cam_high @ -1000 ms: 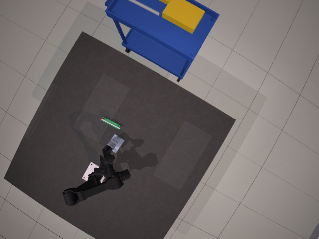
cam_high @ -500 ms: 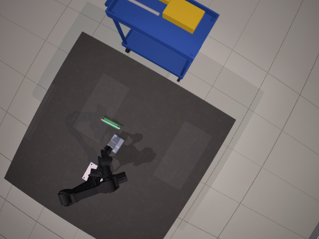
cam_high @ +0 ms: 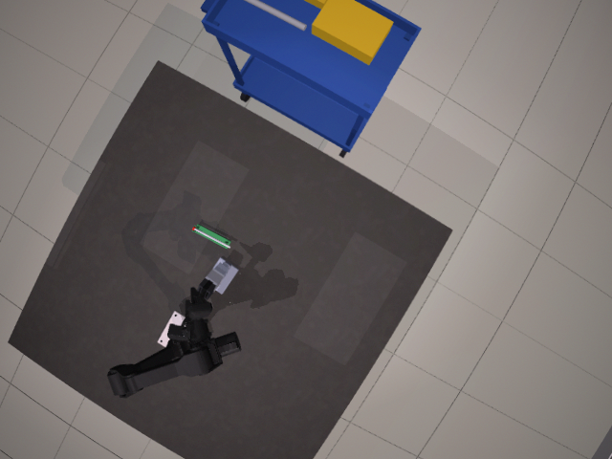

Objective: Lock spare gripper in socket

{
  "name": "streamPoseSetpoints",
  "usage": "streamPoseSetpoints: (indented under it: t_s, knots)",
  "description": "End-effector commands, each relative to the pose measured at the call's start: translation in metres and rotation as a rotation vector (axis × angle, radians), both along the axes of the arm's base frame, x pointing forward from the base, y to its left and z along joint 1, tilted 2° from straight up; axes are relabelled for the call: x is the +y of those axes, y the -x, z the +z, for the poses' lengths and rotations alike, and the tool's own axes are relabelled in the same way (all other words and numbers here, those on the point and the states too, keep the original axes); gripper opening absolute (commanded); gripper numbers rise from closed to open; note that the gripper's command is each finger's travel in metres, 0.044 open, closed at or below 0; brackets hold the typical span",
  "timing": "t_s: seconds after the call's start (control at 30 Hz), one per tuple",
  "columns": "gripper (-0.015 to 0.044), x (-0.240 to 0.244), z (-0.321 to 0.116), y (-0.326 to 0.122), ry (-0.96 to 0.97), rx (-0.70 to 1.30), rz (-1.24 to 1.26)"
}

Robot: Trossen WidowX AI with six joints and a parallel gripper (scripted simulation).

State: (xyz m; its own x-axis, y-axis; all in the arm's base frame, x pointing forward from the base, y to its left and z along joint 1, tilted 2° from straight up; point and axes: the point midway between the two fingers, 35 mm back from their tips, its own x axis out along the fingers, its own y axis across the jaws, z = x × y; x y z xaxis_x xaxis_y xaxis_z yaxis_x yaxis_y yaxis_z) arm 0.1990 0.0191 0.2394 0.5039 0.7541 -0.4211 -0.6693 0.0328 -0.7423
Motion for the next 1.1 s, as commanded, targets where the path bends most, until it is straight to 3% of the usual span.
streamPoseSetpoints:
  t_s: [0.0, 0.07, 0.4, 0.7, 1.07]
  knots:
    - [0.0440, 0.000, -0.002, 0.000, -0.002, 0.001, 0.002]
    - [0.0440, 0.000, -0.002, 0.000, -0.002, 0.001, 0.002]
    - [0.0180, 0.060, 0.000, 0.003, 0.008, 0.010, -0.001]
    - [0.0180, 0.070, 0.005, 0.004, -0.015, 0.007, -0.006]
    - [0.0180, 0.069, -0.003, -0.069, 0.298, 0.432, -0.147]
